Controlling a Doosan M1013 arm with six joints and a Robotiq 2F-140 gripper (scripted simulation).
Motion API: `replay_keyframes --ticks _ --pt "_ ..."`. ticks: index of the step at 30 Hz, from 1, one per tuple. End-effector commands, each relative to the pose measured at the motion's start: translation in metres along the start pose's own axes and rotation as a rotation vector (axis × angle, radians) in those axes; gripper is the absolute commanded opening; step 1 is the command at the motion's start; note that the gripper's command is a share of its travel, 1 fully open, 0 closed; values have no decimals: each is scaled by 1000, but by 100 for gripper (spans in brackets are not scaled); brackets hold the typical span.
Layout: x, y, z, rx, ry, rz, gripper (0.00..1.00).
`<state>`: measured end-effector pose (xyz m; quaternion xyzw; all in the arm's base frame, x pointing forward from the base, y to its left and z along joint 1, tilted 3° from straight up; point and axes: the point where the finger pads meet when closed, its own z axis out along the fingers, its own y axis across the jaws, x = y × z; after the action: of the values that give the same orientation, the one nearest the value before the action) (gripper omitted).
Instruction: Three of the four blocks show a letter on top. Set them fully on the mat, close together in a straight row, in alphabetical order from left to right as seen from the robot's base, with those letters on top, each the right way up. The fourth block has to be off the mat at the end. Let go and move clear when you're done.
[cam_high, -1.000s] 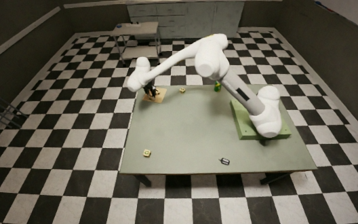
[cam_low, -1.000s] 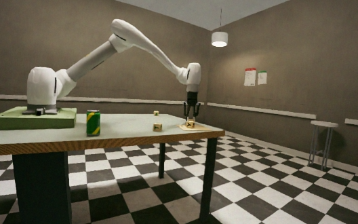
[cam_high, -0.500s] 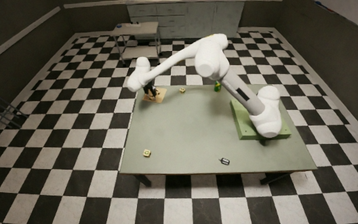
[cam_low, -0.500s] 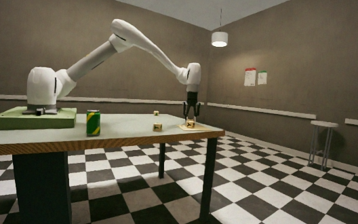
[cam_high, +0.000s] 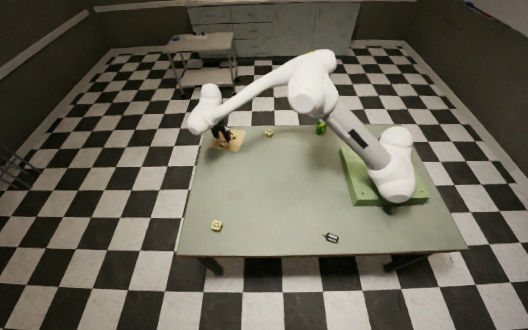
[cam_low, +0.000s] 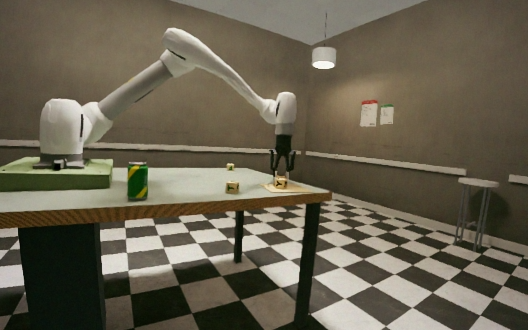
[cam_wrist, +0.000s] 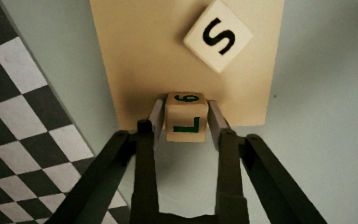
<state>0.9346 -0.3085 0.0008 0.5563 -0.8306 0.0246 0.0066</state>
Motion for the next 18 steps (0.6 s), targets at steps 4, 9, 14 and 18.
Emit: replay_keyframes --ticks 4,9,14,18 --pt "0 -1 -17 2 -1 0 44" --pt "0 -1 -44 2 -1 0 44" --pt "0 -1 -66 2 -1 0 44" --pt "0 -1 -79 2 -1 0 44"
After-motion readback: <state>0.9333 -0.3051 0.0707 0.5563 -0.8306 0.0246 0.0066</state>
